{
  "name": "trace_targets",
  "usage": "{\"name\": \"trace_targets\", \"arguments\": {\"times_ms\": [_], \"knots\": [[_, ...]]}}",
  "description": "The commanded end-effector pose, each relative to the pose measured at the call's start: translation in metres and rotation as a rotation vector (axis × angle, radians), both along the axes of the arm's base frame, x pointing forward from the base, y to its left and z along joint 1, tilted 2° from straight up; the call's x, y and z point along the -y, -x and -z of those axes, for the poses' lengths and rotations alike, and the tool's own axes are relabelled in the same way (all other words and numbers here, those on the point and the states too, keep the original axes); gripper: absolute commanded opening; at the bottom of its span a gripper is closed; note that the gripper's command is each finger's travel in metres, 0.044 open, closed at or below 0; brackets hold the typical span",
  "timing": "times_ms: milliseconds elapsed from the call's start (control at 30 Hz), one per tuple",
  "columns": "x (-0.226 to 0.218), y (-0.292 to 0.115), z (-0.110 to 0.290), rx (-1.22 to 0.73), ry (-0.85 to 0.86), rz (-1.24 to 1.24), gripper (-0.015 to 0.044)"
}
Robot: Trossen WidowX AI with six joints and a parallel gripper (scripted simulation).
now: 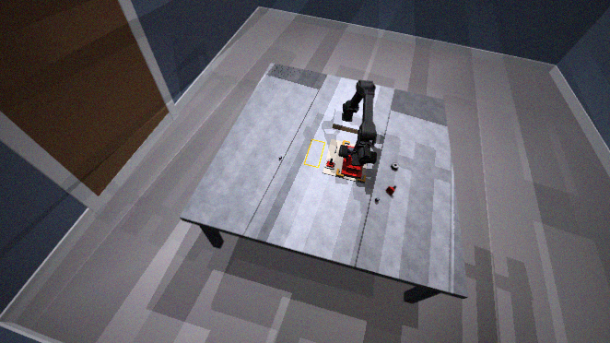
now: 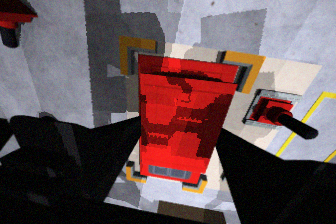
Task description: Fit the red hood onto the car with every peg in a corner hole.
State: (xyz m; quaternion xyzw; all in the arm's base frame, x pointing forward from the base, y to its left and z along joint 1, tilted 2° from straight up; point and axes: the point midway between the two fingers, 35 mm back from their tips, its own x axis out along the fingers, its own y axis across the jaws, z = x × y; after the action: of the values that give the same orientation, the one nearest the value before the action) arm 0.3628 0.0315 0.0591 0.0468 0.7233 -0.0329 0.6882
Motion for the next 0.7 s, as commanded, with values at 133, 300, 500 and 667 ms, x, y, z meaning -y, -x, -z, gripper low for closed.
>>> {"name": "trace_targets", "arguments": {"times_ms": [133, 300, 500, 667], "knots": [[-0.0004, -0.0001, 0.0039, -0.001, -0.002, 0.006, 0.0000], [-0.0005, -0.0002, 0.0060, -0.001, -0.002, 0.006, 0.0000], [-0.0006, -0.0003, 0.0085, -0.001, -0.002, 0.006, 0.0000], [-0.0007, -0.0004, 0.0107, -0.001, -0.002, 0.006, 0.0000]]}}
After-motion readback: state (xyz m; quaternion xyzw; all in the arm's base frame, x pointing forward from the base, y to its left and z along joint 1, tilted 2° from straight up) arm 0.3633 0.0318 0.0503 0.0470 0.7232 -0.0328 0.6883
